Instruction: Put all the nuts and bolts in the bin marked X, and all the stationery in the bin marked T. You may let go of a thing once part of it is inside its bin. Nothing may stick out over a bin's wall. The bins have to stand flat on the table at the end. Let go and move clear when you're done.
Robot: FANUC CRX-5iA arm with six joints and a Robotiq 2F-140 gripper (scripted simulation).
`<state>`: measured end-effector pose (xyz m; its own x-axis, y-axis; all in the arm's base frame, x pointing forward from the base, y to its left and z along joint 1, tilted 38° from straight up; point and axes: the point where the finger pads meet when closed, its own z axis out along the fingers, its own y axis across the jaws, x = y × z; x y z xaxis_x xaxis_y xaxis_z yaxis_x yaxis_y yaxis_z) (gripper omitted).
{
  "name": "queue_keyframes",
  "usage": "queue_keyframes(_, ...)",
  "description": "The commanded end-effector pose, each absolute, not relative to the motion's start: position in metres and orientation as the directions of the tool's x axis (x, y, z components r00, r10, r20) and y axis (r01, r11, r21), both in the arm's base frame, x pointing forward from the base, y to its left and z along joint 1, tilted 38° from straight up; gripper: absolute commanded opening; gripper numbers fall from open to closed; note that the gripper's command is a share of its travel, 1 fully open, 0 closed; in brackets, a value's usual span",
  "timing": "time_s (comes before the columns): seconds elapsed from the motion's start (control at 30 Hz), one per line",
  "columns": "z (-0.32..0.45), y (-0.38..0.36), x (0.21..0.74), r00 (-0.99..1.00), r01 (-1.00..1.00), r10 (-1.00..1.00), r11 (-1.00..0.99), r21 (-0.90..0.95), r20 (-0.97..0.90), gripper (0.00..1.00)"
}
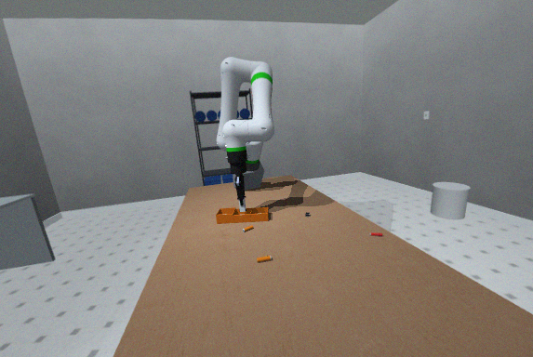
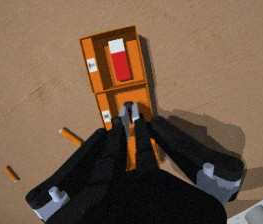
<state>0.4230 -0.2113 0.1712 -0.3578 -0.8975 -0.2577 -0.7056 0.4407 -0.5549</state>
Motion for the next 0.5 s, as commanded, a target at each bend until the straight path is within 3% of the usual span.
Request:
queue_keyframes(0.0, 0.167, -0.212, 0.427, -0.358, -0.705, -0.897, 0.441, -0.555, -0.258, 0.15)
queue_keyframes(0.47, 0.155, -0.212, 0.436, -0.358, -0.705, -0.897, 0.441, -0.555, -0.258, 0.15)
